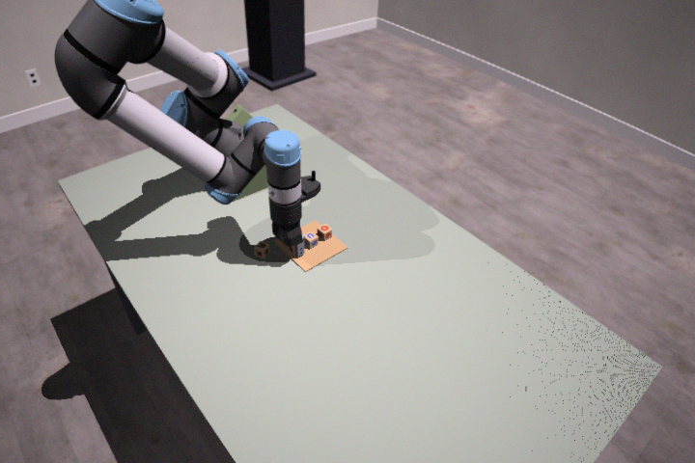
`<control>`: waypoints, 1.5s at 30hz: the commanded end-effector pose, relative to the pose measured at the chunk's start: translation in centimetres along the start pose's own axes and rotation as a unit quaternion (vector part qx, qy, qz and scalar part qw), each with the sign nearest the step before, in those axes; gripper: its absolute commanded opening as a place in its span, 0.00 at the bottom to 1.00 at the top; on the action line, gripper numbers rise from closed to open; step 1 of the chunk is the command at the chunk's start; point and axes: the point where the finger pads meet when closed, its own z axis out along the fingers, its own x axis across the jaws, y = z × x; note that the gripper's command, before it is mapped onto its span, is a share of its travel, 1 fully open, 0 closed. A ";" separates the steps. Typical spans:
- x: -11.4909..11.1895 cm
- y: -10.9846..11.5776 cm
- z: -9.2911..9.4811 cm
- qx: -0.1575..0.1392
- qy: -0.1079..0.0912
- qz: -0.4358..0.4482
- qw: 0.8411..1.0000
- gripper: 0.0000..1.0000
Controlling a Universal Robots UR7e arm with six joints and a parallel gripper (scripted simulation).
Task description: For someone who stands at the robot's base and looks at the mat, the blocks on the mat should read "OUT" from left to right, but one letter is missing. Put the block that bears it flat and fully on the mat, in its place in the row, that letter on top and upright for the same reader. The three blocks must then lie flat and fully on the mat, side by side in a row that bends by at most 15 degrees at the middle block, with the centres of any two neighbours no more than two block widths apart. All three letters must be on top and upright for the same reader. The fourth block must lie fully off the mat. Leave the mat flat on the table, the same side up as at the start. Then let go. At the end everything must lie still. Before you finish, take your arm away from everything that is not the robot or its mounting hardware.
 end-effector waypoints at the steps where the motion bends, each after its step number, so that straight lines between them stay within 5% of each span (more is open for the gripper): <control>1: 0.0 0.0 0.0 0.000 0.001 0.000 1.000 0.57; 45: 0.0 0.0 0.4 0.000 0.001 0.000 1.000 0.57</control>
